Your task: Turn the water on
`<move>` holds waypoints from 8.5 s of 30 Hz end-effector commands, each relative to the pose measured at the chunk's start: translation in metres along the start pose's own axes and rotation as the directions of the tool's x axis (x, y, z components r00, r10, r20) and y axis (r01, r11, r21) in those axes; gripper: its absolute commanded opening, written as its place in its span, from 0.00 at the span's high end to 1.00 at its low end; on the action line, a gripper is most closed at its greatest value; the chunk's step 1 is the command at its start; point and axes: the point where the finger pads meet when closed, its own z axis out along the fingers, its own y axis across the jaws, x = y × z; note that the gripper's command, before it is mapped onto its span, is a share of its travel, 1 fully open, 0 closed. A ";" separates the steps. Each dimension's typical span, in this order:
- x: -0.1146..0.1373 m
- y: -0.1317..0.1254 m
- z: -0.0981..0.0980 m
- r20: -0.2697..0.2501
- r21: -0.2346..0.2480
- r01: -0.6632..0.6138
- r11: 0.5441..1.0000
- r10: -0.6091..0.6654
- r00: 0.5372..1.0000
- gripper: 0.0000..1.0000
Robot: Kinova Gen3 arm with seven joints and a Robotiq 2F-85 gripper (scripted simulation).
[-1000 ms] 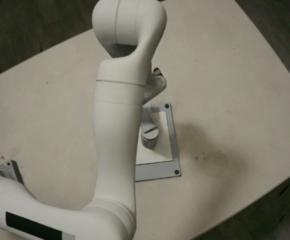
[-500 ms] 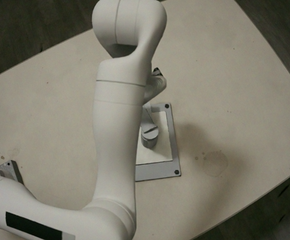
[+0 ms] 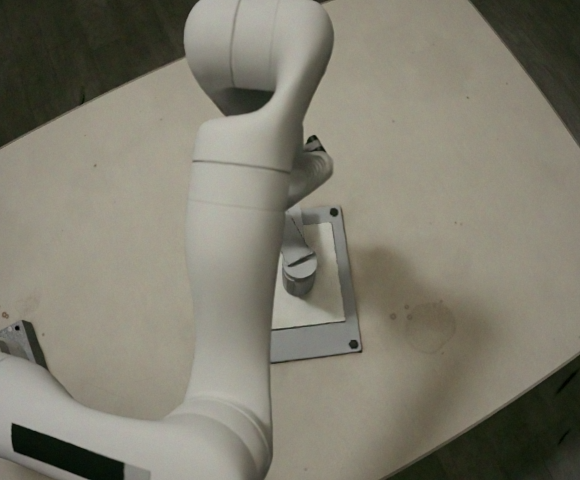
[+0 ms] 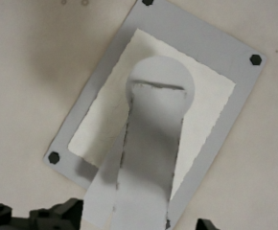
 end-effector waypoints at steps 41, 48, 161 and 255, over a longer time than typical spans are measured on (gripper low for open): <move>0.001 -0.001 0.028 0.002 0.004 -0.004 1.000 0.004 1.000 0.25; 0.001 -0.001 0.036 0.002 0.004 -0.004 1.000 0.004 1.000 0.25; 0.001 -0.002 0.042 0.002 0.005 -0.006 1.000 0.006 1.000 0.90; 0.021 -0.003 0.001 0.004 0.007 -0.009 1.000 0.009 1.000 0.90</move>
